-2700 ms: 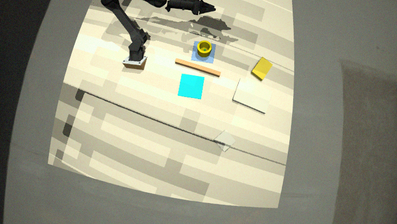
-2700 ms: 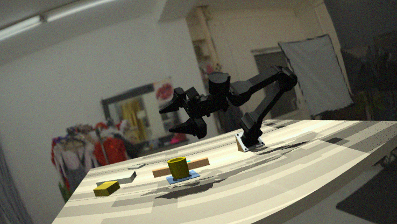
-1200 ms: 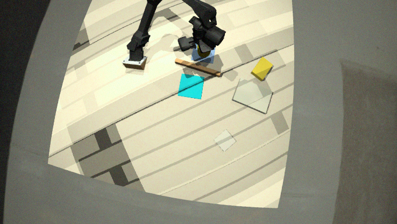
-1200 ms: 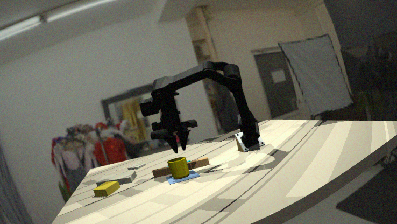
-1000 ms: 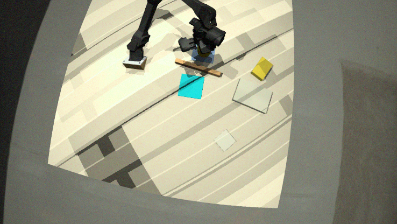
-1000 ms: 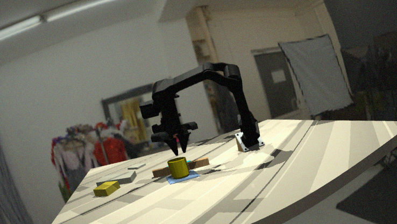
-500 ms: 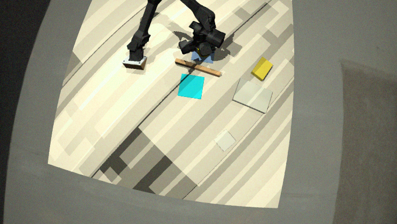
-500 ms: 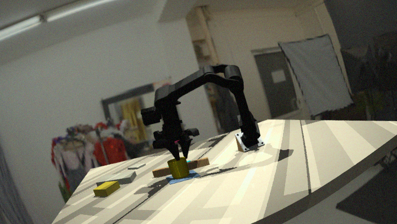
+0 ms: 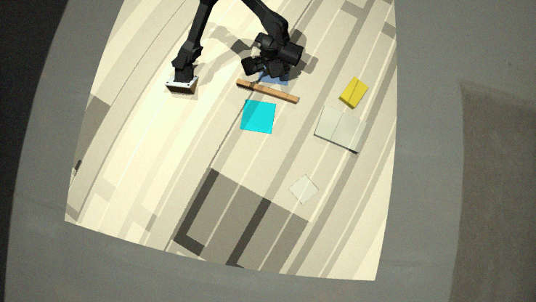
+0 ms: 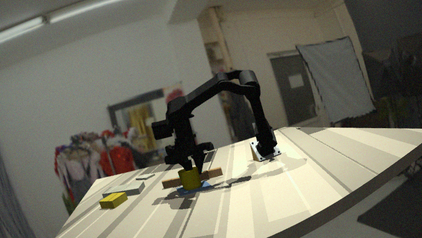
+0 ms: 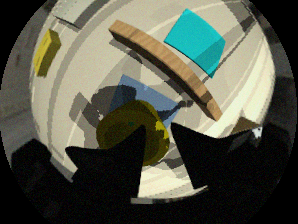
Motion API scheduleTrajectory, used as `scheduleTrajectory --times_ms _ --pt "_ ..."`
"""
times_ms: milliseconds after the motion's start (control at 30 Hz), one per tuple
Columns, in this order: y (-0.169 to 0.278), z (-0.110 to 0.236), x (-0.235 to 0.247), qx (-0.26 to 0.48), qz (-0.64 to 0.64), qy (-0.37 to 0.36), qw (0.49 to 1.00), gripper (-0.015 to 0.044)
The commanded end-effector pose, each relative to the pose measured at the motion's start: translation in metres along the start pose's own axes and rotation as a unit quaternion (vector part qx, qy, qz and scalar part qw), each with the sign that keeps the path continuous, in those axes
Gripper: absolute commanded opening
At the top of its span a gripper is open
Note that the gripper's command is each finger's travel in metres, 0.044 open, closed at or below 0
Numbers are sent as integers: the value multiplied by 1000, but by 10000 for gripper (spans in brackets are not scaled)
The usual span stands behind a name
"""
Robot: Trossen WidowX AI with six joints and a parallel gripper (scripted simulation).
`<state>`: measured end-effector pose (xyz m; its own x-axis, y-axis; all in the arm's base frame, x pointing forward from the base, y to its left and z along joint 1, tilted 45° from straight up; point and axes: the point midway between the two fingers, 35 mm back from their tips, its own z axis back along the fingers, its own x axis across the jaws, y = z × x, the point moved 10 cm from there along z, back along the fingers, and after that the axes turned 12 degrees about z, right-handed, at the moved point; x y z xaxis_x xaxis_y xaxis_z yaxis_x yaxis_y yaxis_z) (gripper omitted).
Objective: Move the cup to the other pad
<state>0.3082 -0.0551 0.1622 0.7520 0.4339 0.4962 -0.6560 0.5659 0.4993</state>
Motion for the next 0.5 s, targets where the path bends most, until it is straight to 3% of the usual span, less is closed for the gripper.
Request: scheduleTrajectory --times_ms 0,467 --pt "0 -3 -1 2 -3 -2 1000 166" --pt "0 -1 0 0 0 0 1000 80"
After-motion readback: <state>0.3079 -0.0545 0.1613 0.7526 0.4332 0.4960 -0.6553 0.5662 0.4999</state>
